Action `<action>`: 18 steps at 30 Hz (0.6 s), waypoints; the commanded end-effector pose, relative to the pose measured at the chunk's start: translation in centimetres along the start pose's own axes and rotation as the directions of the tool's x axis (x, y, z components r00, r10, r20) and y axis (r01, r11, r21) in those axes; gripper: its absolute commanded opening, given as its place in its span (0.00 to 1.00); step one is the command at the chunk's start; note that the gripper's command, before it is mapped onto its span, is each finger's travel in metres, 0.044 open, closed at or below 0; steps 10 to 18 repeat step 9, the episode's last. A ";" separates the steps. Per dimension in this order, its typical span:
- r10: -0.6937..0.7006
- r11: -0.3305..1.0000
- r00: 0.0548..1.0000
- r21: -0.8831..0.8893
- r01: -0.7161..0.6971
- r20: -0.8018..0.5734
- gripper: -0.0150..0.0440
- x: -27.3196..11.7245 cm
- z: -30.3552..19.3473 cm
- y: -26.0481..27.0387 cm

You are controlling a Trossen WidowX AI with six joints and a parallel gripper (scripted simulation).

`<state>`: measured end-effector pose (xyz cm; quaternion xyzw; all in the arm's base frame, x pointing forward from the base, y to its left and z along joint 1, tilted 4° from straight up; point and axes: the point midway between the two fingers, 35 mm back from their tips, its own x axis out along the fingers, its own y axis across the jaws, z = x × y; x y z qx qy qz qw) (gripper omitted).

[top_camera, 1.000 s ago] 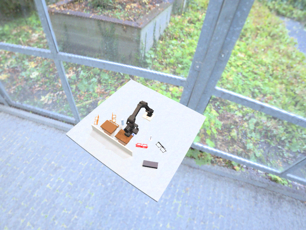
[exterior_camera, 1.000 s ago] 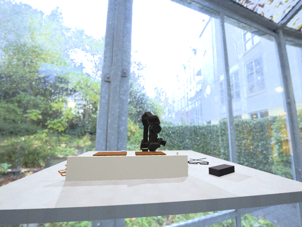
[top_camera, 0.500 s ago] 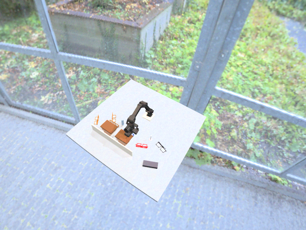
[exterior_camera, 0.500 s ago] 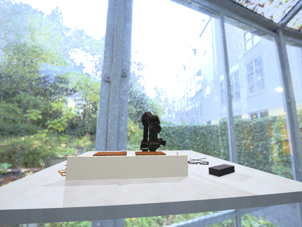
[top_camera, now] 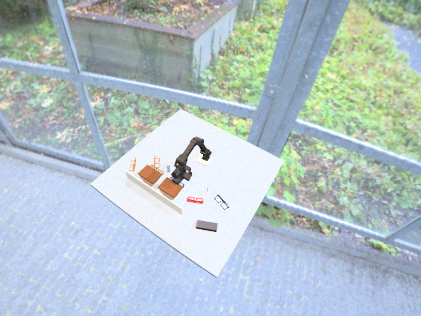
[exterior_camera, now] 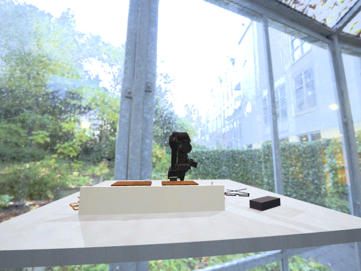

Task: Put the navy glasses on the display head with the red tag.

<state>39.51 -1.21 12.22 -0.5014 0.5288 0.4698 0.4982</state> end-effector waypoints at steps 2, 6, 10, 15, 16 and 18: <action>0.003 1.000 1.000 0.001 -0.003 0.006 0.44 -0.4 0.1 2.0; 0.003 1.000 1.000 0.000 -0.003 0.006 0.44 -0.9 0.1 2.9; 0.004 1.000 1.000 0.000 -0.004 0.006 0.44 -1.4 0.1 4.0; 0.004 1.000 1.000 0.000 -0.004 0.006 0.44 -1.4 0.1 4.0; 0.004 1.000 1.000 0.000 -0.004 0.006 0.44 -1.4 0.1 4.0; 0.004 1.000 1.000 0.000 -0.004 0.006 0.44 -1.4 0.1 4.0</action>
